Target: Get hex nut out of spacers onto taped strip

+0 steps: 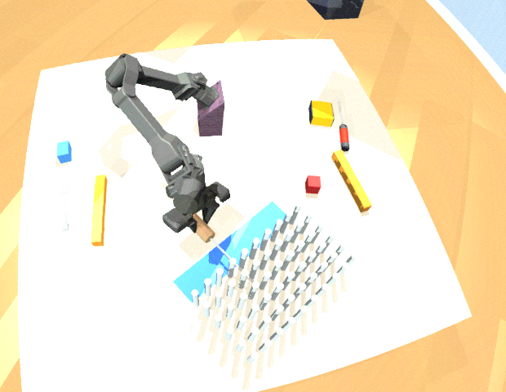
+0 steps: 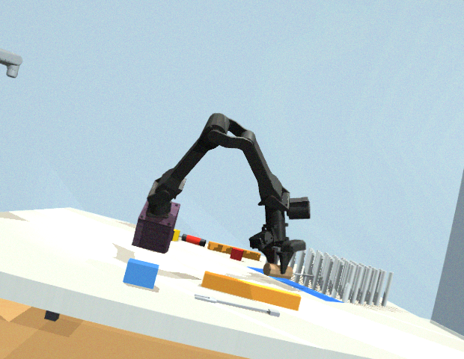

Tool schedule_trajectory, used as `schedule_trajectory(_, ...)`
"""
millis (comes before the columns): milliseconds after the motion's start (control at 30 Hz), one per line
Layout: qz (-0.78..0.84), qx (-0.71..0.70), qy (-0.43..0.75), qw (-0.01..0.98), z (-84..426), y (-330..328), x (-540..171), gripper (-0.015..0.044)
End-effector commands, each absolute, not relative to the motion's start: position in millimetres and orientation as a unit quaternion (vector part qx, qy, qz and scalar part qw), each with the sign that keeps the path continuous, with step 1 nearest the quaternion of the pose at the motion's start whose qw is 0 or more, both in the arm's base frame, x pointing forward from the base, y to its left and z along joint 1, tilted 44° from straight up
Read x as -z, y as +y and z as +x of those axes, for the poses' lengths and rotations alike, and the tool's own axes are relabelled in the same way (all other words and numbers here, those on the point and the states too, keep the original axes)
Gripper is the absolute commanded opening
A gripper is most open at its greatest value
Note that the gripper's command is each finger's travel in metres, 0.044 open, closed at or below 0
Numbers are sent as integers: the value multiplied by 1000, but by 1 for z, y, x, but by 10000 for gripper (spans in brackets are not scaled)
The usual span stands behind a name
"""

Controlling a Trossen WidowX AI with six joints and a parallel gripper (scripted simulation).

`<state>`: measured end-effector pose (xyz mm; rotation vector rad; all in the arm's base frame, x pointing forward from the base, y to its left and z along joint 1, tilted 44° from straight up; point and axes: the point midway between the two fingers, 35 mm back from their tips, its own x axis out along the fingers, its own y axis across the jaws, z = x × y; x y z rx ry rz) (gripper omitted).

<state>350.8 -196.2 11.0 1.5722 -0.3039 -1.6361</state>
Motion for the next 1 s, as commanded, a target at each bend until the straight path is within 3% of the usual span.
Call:
schedule_trajectory(0,626,650,-122,413,356,-195,-10,0)
schedule_trajectory(967,627,649,-122,413,373,-192,-3,0)
